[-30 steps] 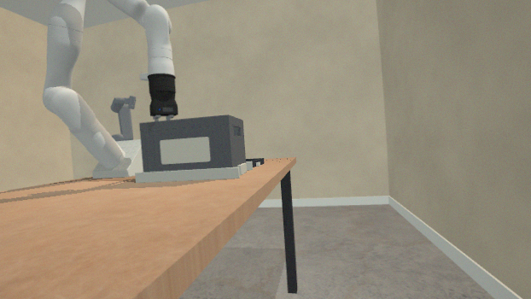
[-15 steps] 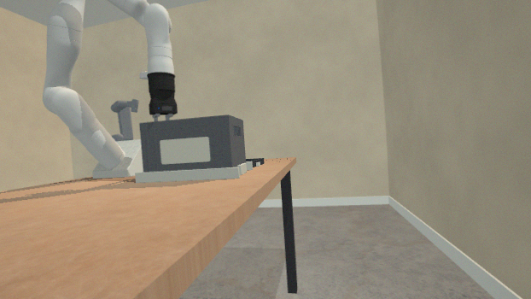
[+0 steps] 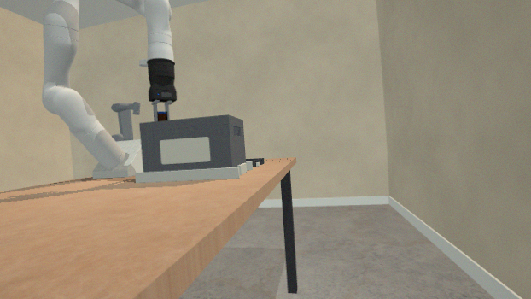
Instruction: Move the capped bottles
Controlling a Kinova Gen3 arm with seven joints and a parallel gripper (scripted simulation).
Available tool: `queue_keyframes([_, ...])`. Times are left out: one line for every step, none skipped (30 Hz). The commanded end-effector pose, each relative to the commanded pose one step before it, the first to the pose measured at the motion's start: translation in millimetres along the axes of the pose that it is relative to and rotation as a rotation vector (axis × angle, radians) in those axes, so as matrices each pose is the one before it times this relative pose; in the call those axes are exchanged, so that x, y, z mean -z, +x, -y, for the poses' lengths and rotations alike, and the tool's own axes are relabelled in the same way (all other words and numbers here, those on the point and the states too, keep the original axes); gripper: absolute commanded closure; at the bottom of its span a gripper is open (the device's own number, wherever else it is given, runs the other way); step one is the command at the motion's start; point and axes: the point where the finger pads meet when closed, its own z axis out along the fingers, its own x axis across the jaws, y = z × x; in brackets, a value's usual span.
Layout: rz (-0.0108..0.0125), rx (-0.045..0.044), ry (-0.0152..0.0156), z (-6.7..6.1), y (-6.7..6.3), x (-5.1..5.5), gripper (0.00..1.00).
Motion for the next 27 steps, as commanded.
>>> queue_keyframes([-0.00331, -0.00050, -0.00100, -0.54, 0.77, 8.85, 1.00])
queue_keyframes([-0.00057, 0.00004, -0.00028, -0.12, 0.16, 3.33, 1.00])
queue_keyframes([-0.00057, 0.00004, -0.00028, -0.12, 0.16, 3.33, 1.00])
queue_keyframes([-0.00057, 0.00004, -0.00028, -0.12, 0.17, 3.33, 1.00])
queue_keyframes([-0.00057, 0.00004, -0.00028, -0.13, 0.17, 3.33, 1.00])
queue_keyframes([-0.00057, 0.00004, -0.00028, -0.13, 0.17, 3.33, 1.00])
queue_keyframes([-0.00057, 0.00004, -0.00028, -0.13, 0.17, 3.33, 1.00])
queue_keyframes([-0.00057, 0.00004, -0.00028, -0.13, 0.17, 3.33, 1.00])
queue_keyframes([-0.00057, 0.00004, -0.00028, -0.13, 0.18, 3.33, 1.00])
queue_keyframes([-0.00057, 0.00004, -0.00028, -0.13, 0.18, 3.33, 1.00])
queue_keyframes([-0.00057, 0.00004, -0.00028, -0.13, 0.18, 3.33, 1.00])
queue_keyframes([-0.00057, 0.00004, -0.00028, -0.13, 0.18, 3.33, 1.00])
queue_keyframes([-0.00057, 0.00004, -0.00028, -0.13, 0.18, 3.33, 1.00])
queue_keyframes([0.00000, 0.00000, 0.00000, 0.00, 0.00, 0.00, 1.00])
queue_keyframes([0.00000, 0.00000, 0.00000, 0.00, 0.00, 0.00, 1.00])
queue_keyframes([0.00999, 0.00490, -0.00008, 0.36, -2.03, -3.74, 1.00])
queue_keyframes([-0.00071, -0.00035, 0.00000, -0.02, 0.16, 3.33, 1.00])
queue_keyframes([-0.00071, -0.00035, 0.00000, -0.02, 0.16, 3.33, 1.00])
queue_keyframes([-0.00071, -0.00035, 0.00000, -0.02, 0.16, 3.33, 1.00])
queue_keyframes([-0.00071, -0.00035, 0.00000, -0.02, 0.17, 3.33, 1.00])
queue_keyframes([-0.00071, -0.00035, 0.00000, -0.02, 0.17, 3.33, 1.00])
queue_keyframes([-0.00071, -0.00035, 0.00000, -0.02, 0.17, 3.33, 1.00])
queue_keyframes([-0.00071, -0.00035, 0.00000, -0.02, 0.17, 3.33, 1.00])
queue_keyframes([-0.00071, -0.00035, 0.00000, -0.02, 0.18, 3.33, 1.00])
queue_keyframes([-0.00071, -0.00035, 0.00000, -0.02, 0.18, 3.33, 1.00])
queue_keyframes([-0.00071, -0.00035, 0.00000, -0.02, 0.18, 3.33, 1.00])
queue_keyframes([-0.00071, -0.00035, 0.00000, -0.02, 0.18, 3.33, 1.00])
